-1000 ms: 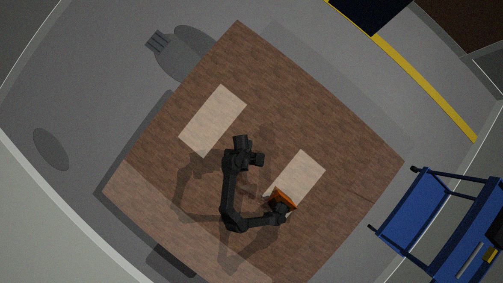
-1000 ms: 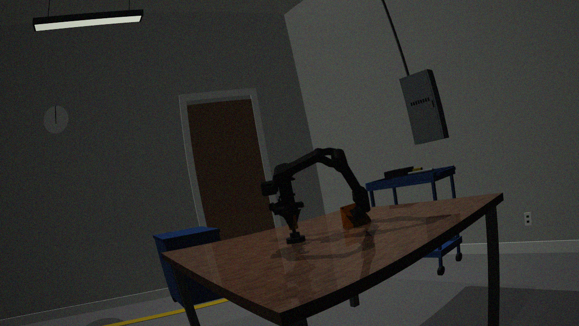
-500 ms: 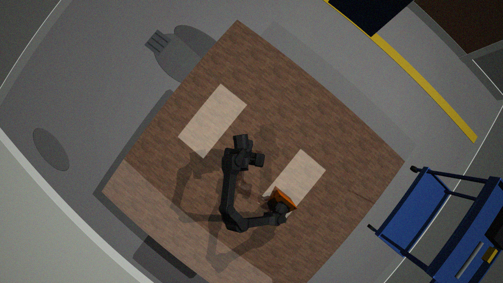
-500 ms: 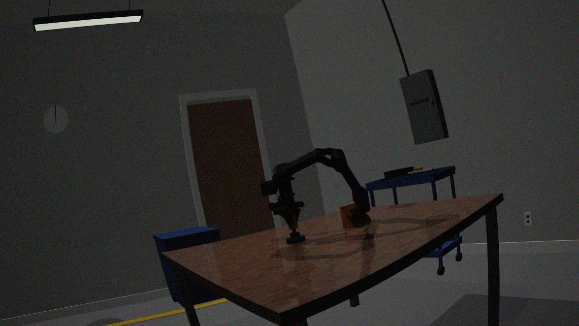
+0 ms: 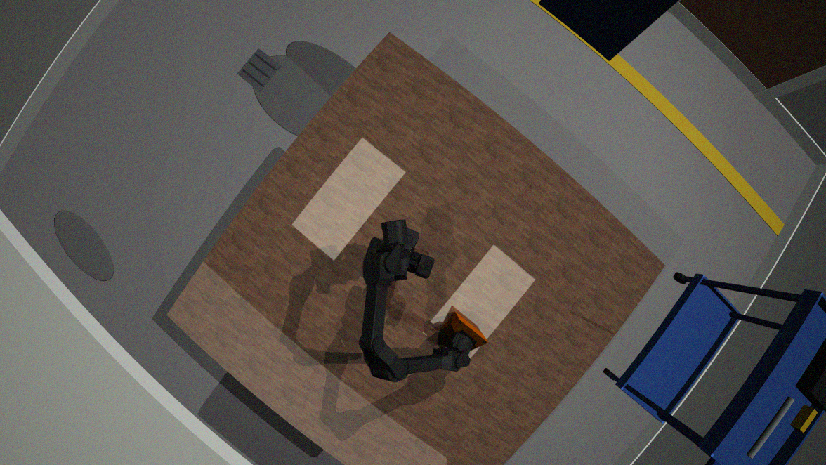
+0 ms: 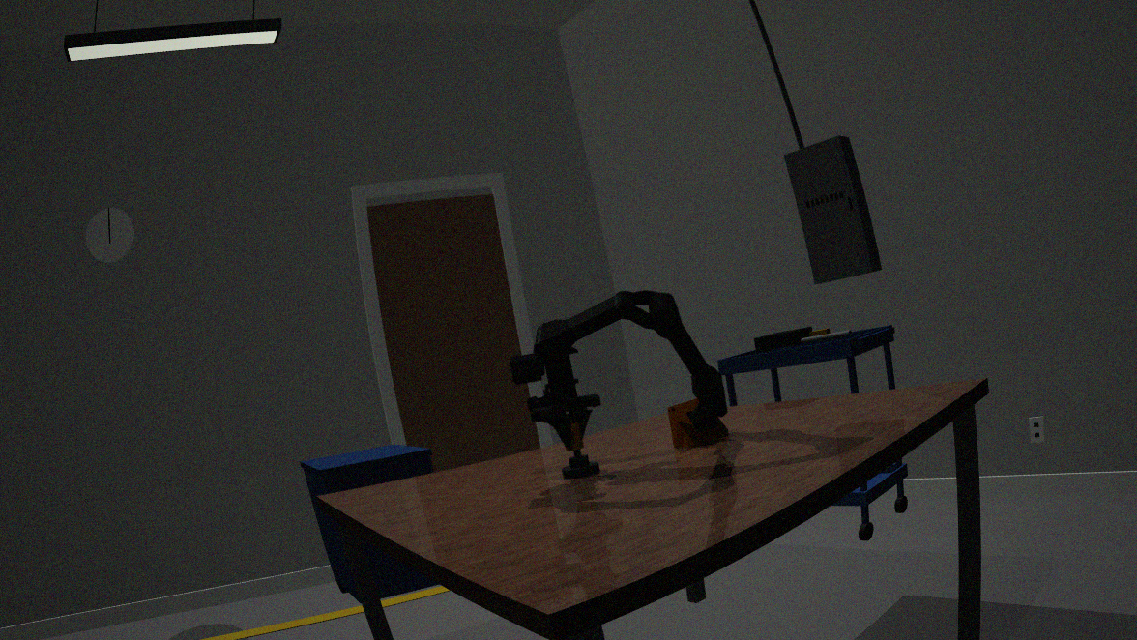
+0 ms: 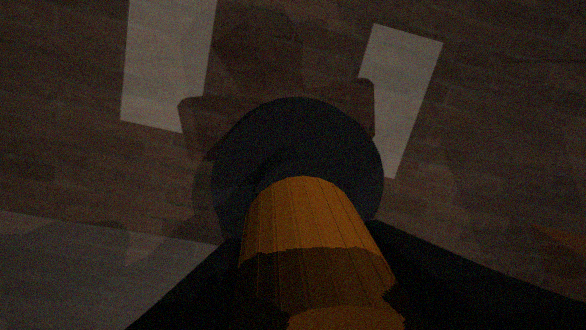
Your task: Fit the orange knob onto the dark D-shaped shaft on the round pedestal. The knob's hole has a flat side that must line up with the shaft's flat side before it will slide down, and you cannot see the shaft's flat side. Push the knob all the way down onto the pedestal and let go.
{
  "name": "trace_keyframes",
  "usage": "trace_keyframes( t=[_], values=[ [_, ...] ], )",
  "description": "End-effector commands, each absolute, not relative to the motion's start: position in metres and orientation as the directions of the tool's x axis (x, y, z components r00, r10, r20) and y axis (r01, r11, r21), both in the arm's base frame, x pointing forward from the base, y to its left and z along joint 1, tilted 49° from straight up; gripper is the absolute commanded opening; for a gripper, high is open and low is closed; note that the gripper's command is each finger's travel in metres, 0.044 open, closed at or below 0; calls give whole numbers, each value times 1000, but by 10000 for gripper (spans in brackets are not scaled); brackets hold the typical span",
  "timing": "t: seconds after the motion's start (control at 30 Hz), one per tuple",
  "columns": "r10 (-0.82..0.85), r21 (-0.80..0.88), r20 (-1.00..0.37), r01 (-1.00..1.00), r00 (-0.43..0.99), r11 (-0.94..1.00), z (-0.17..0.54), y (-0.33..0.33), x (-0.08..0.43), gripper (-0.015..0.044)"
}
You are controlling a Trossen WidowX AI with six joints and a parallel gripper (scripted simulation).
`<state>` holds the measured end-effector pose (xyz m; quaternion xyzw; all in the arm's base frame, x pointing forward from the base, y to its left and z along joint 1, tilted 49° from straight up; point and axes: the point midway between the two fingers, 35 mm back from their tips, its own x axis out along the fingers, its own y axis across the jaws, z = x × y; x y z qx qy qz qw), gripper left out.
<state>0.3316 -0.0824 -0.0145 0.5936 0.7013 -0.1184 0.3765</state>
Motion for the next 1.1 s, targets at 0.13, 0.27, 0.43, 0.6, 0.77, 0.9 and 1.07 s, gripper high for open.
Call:
trace_keyframes(
  t=[0.13,0.27,0.43,0.6,0.77,0.9,1.07],
  values=[
    [743,276,-669,924,-12,264,-15,-81,330,0],
    [743,276,-669,924,-12,264,-14,-81,328,0],
    [743,276,-669,924,-12,264,-15,-80,326,0],
    [743,276,-669,924,-12,264,-16,-79,328,0],
    [743,276,-669,924,-12,264,-16,-80,329,0],
    [743,276,-669,924,-12,264,-16,-81,330,0],
    [743,276,-669,924,-12,264,-16,-81,330,0]
  ],
)
